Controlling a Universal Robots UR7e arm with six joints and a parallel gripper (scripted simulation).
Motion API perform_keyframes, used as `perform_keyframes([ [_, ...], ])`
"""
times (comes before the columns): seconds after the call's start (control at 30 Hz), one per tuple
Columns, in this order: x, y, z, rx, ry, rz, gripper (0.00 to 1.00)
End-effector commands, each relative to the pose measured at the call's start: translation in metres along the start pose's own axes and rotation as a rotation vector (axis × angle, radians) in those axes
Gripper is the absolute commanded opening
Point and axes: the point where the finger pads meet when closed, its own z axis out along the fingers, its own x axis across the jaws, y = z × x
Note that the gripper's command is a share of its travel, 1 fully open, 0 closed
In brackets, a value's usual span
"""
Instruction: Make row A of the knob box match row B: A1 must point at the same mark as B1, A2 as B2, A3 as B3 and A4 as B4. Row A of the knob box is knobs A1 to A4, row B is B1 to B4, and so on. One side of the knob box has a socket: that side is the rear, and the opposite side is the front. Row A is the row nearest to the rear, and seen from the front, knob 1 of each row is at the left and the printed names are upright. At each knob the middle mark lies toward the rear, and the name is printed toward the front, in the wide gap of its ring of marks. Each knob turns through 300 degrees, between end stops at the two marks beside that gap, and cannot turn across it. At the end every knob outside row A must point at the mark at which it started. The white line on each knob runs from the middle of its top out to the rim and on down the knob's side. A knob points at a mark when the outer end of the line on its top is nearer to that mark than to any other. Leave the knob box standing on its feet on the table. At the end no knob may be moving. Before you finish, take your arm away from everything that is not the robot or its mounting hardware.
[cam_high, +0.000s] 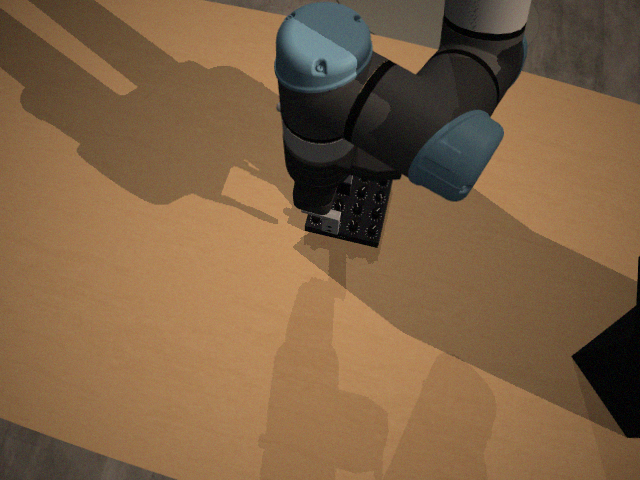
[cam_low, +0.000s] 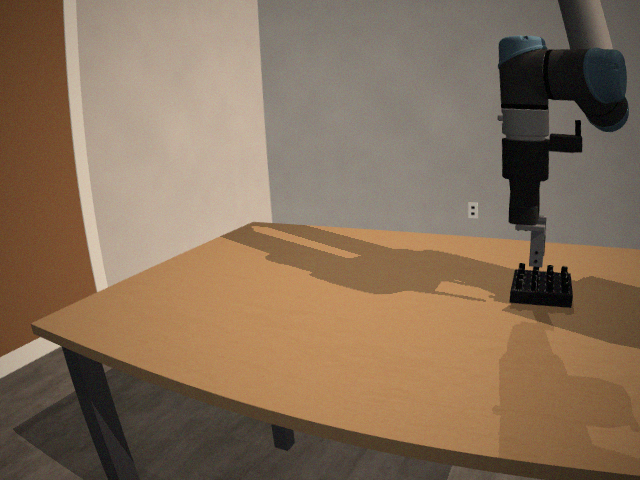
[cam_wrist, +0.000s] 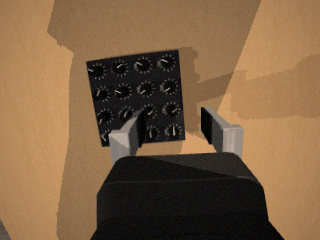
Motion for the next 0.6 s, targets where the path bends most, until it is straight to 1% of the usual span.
perform_keyframes([
  [0.0,0.000,0.001,-0.009,-0.002,0.000,0.000,1.00],
  [0.13,0.000,0.001,-0.021,-0.002,0.000,0.000,1.00],
  [0.33,0.000,0.000,-0.044,-0.002,0.000,0.000,1.00],
  [0.4,0.000,0.000,-0.044,-0.002,0.000,0.000,1.00],
  [0.57,0.000,0.000,-0.065,-0.002,0.000,0.000,1.00],
])
